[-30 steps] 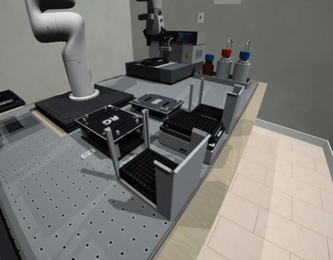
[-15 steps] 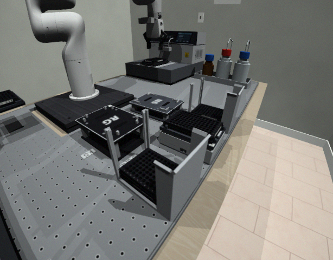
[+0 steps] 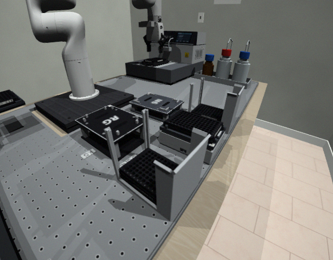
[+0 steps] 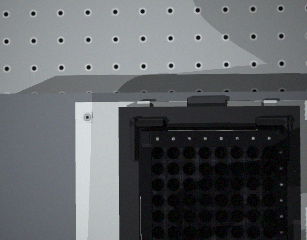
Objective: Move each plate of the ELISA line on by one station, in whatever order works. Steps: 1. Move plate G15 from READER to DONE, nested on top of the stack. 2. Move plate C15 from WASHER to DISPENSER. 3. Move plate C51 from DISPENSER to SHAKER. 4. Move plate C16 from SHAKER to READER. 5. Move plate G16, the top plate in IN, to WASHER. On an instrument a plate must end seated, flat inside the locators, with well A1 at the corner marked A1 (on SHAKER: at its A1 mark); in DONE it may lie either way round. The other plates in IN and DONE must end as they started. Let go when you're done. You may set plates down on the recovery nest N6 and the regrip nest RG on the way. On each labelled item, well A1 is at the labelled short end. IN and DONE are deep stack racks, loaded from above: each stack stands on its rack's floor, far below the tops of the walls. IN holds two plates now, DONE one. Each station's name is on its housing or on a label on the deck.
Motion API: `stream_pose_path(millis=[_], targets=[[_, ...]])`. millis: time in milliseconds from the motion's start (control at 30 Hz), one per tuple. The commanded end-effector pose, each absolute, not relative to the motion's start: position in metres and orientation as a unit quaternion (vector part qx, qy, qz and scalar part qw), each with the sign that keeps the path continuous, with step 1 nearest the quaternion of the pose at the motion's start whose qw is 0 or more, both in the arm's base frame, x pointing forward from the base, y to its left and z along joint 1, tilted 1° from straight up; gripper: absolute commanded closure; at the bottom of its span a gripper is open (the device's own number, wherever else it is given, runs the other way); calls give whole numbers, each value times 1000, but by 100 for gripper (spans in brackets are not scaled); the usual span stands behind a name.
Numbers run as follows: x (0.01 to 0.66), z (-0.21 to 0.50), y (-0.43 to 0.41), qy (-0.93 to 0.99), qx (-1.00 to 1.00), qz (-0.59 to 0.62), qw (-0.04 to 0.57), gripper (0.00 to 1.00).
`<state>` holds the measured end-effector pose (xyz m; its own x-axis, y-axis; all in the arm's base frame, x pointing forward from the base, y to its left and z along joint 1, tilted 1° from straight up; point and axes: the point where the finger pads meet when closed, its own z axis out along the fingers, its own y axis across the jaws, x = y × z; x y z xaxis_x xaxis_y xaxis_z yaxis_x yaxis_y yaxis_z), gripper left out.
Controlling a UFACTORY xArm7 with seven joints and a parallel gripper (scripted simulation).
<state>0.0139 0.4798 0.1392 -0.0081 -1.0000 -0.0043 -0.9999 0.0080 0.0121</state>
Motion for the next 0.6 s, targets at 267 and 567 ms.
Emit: stream_pose_path(millis=[267,567], targets=[[14,125,481,-710,704,-7,1,0],[14,124,481,-710,704,-7,1,0]])
